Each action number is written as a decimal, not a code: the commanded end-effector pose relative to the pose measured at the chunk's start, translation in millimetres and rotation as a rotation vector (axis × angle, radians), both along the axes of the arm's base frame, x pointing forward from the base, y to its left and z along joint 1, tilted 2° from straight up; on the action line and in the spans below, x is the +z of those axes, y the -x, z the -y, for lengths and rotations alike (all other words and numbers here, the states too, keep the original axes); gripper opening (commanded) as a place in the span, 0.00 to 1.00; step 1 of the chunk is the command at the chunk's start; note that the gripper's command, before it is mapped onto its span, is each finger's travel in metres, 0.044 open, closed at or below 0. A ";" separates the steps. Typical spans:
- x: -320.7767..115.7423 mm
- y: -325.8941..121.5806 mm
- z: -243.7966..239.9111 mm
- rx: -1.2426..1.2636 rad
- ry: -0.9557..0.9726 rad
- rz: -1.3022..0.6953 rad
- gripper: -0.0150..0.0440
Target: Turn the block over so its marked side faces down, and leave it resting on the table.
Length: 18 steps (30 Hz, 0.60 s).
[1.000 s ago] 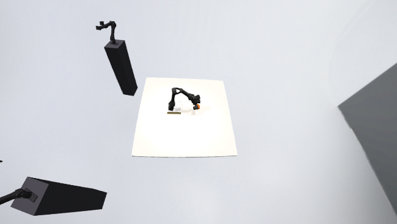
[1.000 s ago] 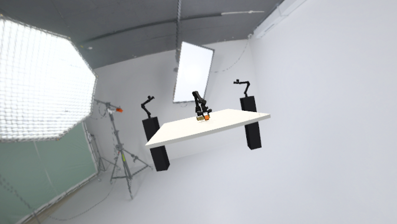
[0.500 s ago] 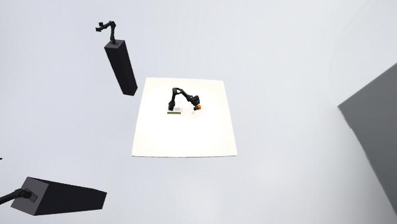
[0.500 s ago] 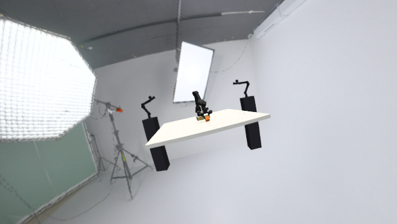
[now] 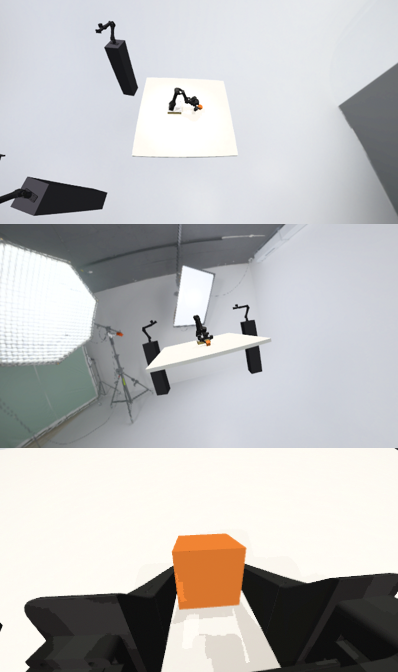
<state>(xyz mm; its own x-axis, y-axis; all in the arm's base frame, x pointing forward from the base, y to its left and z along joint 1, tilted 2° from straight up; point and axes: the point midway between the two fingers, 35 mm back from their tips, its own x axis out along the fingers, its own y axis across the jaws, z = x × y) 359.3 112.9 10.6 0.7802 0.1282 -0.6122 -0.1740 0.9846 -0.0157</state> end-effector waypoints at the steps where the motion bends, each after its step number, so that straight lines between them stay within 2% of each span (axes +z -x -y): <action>1: -7.7 6.6 3.3 -0.002 0.002 0.038 0.25; 8: -4.9 14.8 6.6 -0.004 -0.017 0.136 0.25; 18: -1.4 16.4 7.0 -0.003 -0.025 0.177 0.25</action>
